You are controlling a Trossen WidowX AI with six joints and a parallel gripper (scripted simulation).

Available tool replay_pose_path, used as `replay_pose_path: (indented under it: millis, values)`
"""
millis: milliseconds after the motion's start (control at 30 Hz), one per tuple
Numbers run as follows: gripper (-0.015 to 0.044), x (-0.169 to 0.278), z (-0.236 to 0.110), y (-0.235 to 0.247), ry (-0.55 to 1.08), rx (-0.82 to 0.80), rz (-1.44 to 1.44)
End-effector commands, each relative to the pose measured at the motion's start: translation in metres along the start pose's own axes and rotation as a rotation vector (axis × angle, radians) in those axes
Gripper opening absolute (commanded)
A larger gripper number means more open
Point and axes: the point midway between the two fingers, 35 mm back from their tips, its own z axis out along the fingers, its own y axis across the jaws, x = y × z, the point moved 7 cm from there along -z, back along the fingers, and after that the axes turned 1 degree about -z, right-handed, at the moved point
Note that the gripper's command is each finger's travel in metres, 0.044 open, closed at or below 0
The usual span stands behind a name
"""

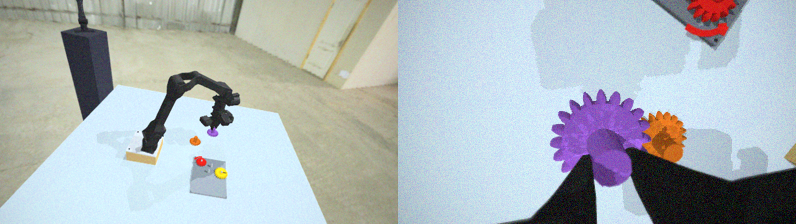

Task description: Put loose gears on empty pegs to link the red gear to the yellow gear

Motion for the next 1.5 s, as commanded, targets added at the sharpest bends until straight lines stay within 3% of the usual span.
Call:
replay_pose_path:
  millis: [0, 700, 1467]
  values:
    - [0.0, 0.0, -0.01, 0.001, -0.004, -0.004, 0.006]
    - [0.0, 0.002, -0.06, -0.004, -0.004, -0.004, 0.006]
    - [0.0, -0.047, -0.035, -0.021, -0.006, -0.002, 0.006]
